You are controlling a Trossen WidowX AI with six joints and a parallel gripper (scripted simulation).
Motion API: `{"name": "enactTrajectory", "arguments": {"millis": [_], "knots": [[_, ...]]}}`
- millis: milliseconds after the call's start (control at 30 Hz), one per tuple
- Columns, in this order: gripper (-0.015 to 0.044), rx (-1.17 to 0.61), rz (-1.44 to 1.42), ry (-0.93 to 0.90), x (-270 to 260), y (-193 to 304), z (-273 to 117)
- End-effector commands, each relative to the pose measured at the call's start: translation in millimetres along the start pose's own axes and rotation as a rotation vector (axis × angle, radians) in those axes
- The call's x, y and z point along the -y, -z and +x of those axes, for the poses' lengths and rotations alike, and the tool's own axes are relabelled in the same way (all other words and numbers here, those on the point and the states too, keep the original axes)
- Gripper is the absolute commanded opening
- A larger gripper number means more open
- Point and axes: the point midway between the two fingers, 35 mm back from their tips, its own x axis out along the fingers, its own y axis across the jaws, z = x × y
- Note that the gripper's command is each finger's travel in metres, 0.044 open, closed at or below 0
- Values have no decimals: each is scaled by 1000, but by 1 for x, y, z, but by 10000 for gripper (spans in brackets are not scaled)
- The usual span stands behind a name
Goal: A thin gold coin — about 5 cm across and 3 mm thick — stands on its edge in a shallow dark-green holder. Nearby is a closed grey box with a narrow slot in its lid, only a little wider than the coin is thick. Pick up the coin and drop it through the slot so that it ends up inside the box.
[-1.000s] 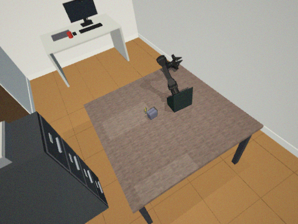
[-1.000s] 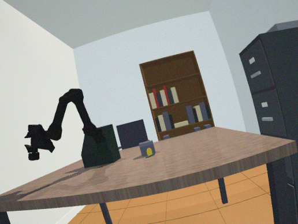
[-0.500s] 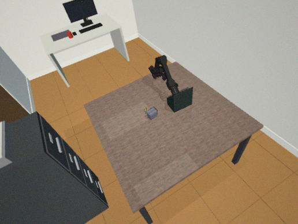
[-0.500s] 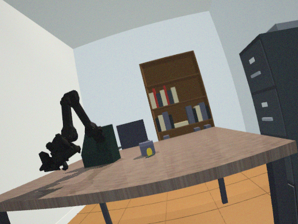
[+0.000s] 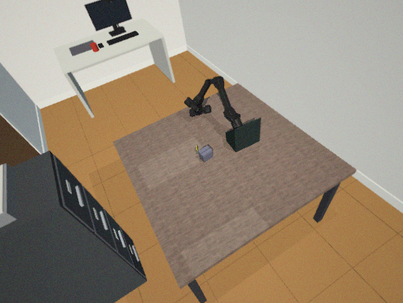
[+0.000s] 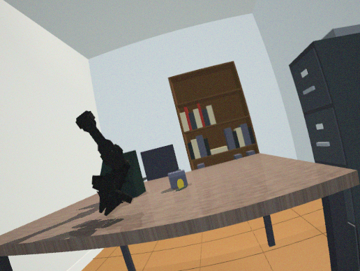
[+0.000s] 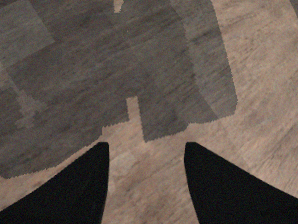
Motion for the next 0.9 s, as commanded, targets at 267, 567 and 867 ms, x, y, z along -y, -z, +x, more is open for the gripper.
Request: {"name": "enactTrajectory", "arguments": {"millis": [267,567,867], "knots": [[161,-137,-972,-356,-59,123,-107],[161,21,-2115,-737,-34,223,-227],[161,442,-3041,-962,30,272,-309]]}}
